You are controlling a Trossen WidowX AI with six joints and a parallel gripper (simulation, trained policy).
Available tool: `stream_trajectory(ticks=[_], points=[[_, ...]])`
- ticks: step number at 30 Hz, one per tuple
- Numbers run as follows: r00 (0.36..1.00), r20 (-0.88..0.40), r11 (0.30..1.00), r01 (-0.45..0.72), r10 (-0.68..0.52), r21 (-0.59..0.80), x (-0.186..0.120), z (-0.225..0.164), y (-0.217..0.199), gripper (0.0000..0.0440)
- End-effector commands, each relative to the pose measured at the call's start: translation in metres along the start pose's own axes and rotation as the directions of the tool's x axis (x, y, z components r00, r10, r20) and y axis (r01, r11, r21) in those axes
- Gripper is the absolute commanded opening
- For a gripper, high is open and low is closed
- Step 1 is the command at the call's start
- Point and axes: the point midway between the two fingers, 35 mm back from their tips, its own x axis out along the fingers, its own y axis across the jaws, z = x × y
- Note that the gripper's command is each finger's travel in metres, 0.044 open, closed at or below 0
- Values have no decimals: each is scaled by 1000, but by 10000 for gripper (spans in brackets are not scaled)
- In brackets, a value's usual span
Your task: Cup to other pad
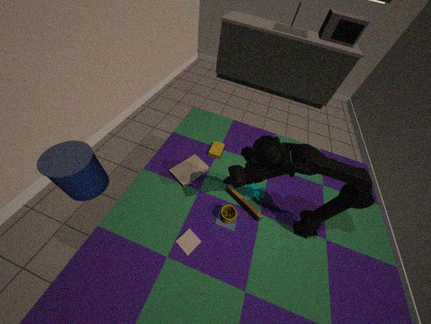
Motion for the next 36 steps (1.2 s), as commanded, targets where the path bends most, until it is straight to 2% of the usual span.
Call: stream_trajectory(ticks=[1,13,19,36], points=[[999,-31,999,31,-30,34,6,-4,-1,168],[975,-140,976,188,-172,110,25,-21,-17,146],[948,-191,953,280,-255,117,37,-31,-30,152],[814,-320,844,531,-484,73,62,-62,-71,169]])
